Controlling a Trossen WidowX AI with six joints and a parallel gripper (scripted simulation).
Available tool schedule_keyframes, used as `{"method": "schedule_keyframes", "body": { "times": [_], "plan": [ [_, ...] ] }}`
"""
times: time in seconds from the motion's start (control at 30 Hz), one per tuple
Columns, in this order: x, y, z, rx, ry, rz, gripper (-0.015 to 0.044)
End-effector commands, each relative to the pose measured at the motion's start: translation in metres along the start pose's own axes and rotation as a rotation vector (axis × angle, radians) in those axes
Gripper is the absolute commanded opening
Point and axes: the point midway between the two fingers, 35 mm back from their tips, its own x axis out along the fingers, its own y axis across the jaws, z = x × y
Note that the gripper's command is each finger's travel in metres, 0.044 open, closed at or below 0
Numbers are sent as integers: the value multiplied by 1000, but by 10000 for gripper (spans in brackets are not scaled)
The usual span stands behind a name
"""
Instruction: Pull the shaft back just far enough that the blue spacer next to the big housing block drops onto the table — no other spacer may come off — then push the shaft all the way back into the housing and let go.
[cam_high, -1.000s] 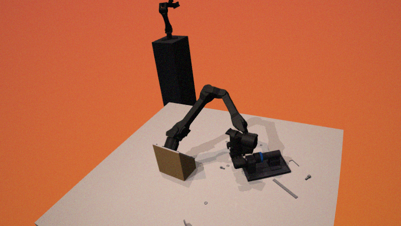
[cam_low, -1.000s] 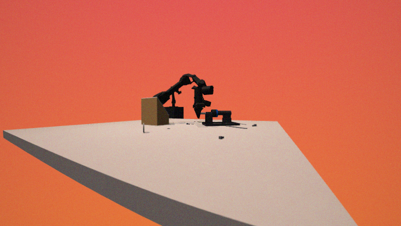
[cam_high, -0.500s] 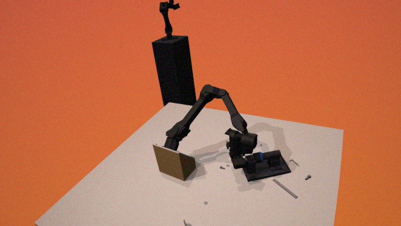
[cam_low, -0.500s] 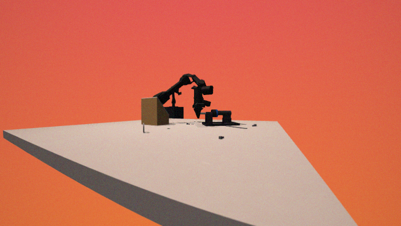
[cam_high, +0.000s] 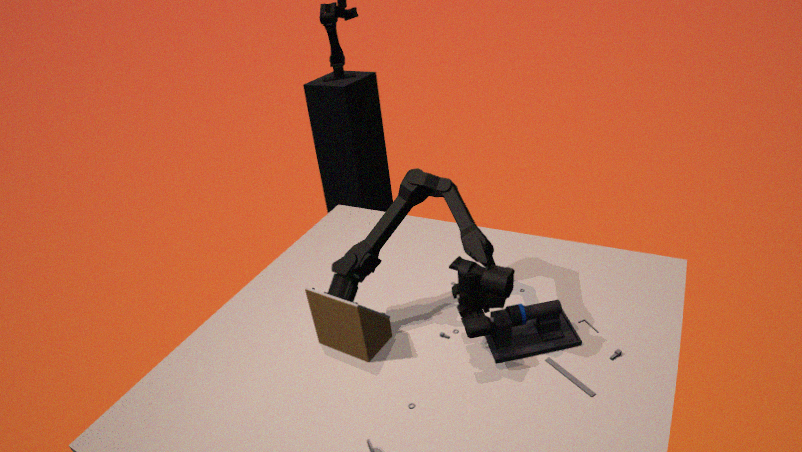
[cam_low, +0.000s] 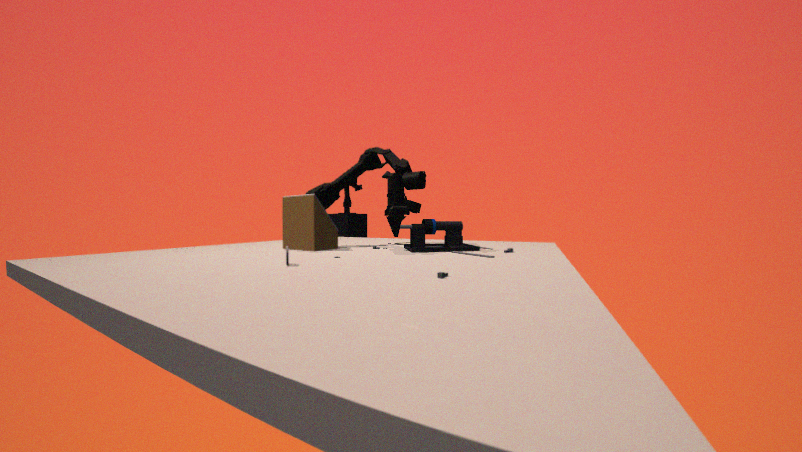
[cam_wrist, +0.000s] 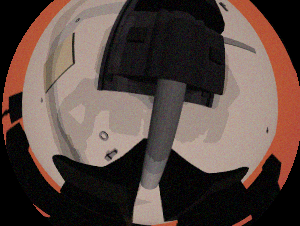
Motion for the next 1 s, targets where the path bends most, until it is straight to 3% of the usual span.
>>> {"method": "schedule_keyframes", "body": {
  "times": [0.0, 0.97],
  "plan": [
    [0, 0, -1, -4, 1, 0, 0],
    [0, 0, -4, -4, 1, 0, 0]
  ]
}}
